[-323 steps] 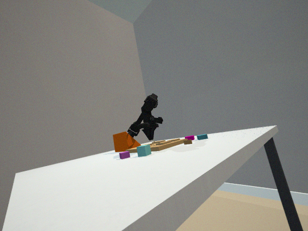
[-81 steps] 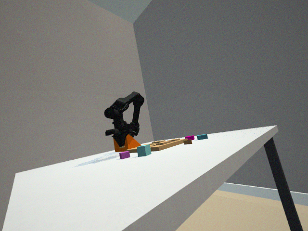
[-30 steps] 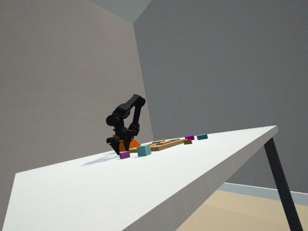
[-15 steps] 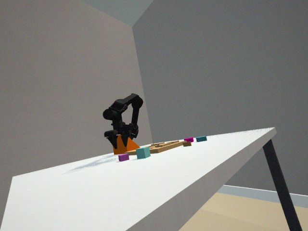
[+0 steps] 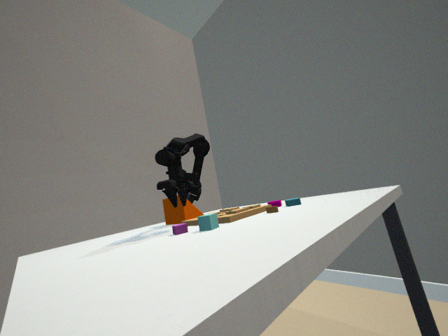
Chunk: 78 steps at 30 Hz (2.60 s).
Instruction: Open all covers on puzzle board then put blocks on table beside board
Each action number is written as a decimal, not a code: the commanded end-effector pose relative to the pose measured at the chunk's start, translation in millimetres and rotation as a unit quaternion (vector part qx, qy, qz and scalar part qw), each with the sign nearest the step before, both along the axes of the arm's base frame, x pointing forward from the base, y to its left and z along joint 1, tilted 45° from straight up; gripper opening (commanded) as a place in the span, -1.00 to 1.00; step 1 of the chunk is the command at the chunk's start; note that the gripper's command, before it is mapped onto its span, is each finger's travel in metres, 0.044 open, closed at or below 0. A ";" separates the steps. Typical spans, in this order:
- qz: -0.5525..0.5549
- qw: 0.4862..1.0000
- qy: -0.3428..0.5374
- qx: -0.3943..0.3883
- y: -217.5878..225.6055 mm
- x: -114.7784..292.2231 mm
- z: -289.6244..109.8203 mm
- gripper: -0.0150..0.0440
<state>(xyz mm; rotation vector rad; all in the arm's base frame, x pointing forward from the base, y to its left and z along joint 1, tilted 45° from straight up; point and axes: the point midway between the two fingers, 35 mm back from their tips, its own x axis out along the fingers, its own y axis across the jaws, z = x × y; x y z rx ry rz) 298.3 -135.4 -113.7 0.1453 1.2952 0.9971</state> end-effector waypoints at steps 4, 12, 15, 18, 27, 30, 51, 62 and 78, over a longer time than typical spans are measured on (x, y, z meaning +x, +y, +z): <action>0.037 0.999 -0.031 -0.001 29.0 18.6 30.9 -0.16; 0.070 0.996 -0.064 -0.002 59.3 32.5 62.1 -0.49; 0.083 0.994 -0.076 -0.001 71.8 36.5 74.2 -0.49; 0.096 0.991 -0.089 0.000 84.8 39.5 86.2 -0.49; 0.021 1.000 -0.021 -0.003 119.1 41.9 117.0 -0.49; -0.035 0.999 0.030 -0.006 132.5 40.9 128.7 -0.49; -0.488 0.736 0.468 -0.036 192.9 28.0 178.5 -0.49; -0.602 0.547 0.580 -0.047 200.5 26.0 184.4 -0.49; -0.686 0.295 0.662 -0.059 208.3 25.5 190.8 -0.49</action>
